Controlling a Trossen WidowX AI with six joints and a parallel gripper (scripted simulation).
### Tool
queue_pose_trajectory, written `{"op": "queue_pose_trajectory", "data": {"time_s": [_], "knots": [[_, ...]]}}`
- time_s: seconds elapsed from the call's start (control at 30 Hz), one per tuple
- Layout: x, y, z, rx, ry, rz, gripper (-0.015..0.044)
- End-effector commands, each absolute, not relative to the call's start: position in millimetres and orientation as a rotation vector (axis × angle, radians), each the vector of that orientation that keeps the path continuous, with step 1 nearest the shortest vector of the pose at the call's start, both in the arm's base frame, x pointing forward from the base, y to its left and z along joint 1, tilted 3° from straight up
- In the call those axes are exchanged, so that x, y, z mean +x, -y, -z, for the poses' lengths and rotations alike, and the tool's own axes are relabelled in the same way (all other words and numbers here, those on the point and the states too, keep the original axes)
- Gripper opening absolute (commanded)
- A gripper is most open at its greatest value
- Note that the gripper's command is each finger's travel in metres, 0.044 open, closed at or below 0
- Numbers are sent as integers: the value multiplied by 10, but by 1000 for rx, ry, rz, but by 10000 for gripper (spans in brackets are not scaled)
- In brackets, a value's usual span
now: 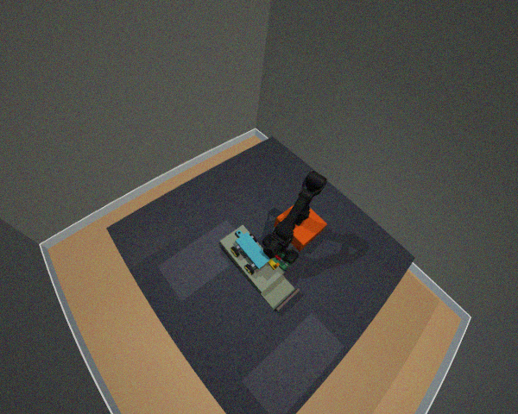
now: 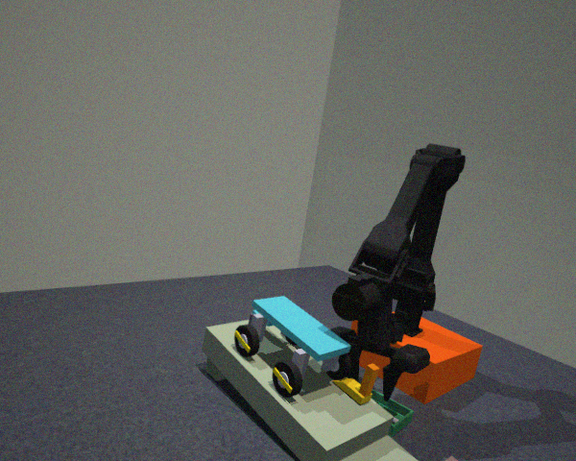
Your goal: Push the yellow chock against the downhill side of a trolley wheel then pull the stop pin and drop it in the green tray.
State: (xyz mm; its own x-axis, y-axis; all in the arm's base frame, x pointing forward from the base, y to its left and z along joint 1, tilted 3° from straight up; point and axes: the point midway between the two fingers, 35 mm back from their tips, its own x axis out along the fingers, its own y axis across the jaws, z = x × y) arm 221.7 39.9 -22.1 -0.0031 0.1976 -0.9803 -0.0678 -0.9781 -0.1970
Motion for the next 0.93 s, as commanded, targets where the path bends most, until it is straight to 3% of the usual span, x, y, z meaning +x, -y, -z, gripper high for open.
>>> {"op": "queue_pose_trajectory", "data": {"time_s": [0.0, 0.3, 0.43, 0.9], "knots": [[2219, -400, 218, -2076, 137, -2096, 340], [2181, -385, 6, -2070, 146, -2101, 340], [2161, -378, -75, -2070, 147, -2102, 440], [2147, -358, -461, -2070, 147, -2102, 440]]}}
